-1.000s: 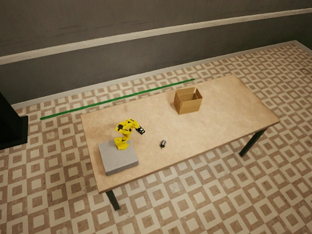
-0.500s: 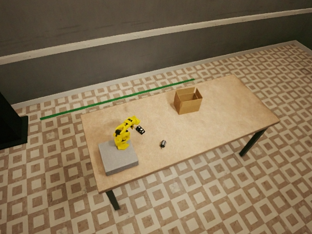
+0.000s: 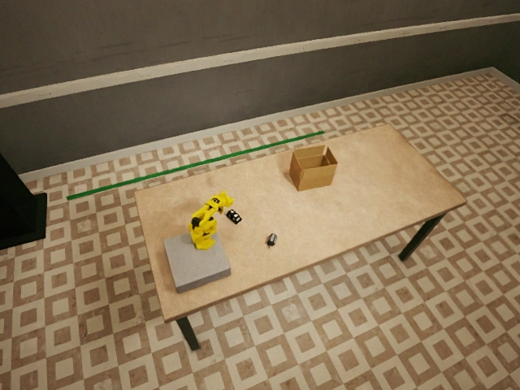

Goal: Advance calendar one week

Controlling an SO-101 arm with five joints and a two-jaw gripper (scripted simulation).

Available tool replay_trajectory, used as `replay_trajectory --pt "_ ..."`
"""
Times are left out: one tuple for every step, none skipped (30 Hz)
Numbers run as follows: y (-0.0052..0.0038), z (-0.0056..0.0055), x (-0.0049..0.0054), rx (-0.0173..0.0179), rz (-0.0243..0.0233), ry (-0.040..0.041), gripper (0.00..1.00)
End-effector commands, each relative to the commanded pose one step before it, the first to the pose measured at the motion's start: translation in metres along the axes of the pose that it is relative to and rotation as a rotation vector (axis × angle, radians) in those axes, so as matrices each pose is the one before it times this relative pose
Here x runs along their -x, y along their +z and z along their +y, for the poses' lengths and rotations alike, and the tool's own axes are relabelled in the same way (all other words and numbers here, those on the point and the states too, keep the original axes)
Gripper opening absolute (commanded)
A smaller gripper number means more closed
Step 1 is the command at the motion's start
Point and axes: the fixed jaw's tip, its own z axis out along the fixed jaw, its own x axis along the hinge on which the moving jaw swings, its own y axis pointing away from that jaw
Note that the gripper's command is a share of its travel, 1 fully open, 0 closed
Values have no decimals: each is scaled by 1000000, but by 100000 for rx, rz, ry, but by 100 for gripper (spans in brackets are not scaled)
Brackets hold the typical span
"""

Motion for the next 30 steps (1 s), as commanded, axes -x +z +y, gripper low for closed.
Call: replay_trajectory --pt "96 2339 2148 994 -1229 3397 35" --pt "32 202 -43 195 -306 1341 35" --pt "32 231 -54 232 -357 1576 35" --pt "45 265 -72 276 -404 1812 35" --pt "46 294 -79 319 -455 2057 35" --pt "53 327 -95 369 -499 2296 35" --pt "60 353 -113 415 -547 2541 35" --pt "0 0 0 0 0 0 35" --pt "0 0 0 0 0 0 35" --pt "74 381 -135 473 -582 2776 35" --pt "76 398 -153 523 -620 3006 35" --pt "90 422 -175 581 -648 3233 35" --pt "97 432 -197 639 -669 3444 35" --pt "105 447 -223 699 -690 3649 35" --pt "113 448 -248 755 -698 3836 35" --pt "127 454 -271 814 -702 4013 35" --pt "141 445 -297 872 -699 4172 35" --pt "143 441 -326 928 -686 4312 35" --pt "163 429 -349 980 -669 4437 35" --pt "170 408 -375 1027 -642 4544 35" --pt "177 388 -394 1071 -614 4629 35" --pt "191 366 -414 1111 -574 4696 35" --pt "203 334 -434 1142 -533 4738 35" --pt "210 309 -443 1168 -490 4764 35" --pt "0 0 0 0 0 0 35" --pt "0 0 0 0 0 0 35" --pt "219 273 -462 1184 -436 4768 35" --pt "226 241 -464 1198 -389 4751 35" --pt "232 210 -469 1200 -332 4712 35" --pt "238 168 -470 1197 -283 4651 35"
